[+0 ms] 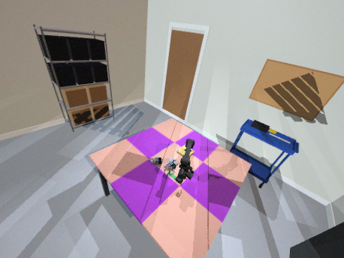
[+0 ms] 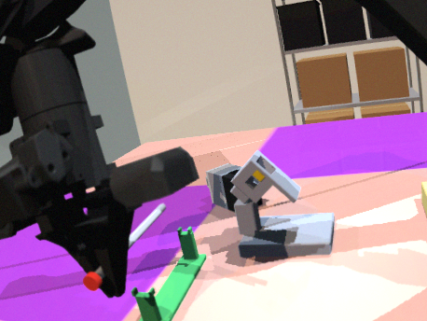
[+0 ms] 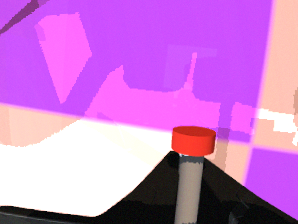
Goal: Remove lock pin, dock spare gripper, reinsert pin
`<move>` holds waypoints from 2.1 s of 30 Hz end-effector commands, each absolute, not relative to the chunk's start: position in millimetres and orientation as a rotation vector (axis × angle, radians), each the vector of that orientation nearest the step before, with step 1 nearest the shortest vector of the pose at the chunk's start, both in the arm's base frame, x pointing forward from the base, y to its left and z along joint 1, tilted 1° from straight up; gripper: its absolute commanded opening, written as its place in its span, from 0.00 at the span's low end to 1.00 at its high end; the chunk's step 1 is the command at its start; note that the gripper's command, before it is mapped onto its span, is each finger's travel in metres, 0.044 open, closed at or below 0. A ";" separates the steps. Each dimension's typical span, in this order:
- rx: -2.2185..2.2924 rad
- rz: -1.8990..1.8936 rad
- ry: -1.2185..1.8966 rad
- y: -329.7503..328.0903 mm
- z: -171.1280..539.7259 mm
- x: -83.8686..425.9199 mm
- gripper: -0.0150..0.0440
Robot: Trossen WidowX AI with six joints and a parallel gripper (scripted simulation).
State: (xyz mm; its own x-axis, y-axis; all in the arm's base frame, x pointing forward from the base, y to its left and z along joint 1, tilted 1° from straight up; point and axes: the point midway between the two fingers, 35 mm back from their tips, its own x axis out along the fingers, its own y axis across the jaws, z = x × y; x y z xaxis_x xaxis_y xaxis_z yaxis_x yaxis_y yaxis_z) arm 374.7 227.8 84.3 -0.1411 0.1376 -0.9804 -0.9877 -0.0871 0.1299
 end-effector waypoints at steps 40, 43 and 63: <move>-1.093 1.428 1.150 227.4 38.6 375.9 0.43; -1.093 1.428 1.150 227.4 38.6 375.9 0.57; -1.084 1.446 1.192 222.9 71.3 366.9 0.59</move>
State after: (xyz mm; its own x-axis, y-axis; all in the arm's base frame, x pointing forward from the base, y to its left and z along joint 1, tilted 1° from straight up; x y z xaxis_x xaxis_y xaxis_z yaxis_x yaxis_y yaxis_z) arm 366.4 222.5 62.6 -0.1729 0.1215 -0.9774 -0.9828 -0.0864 0.1631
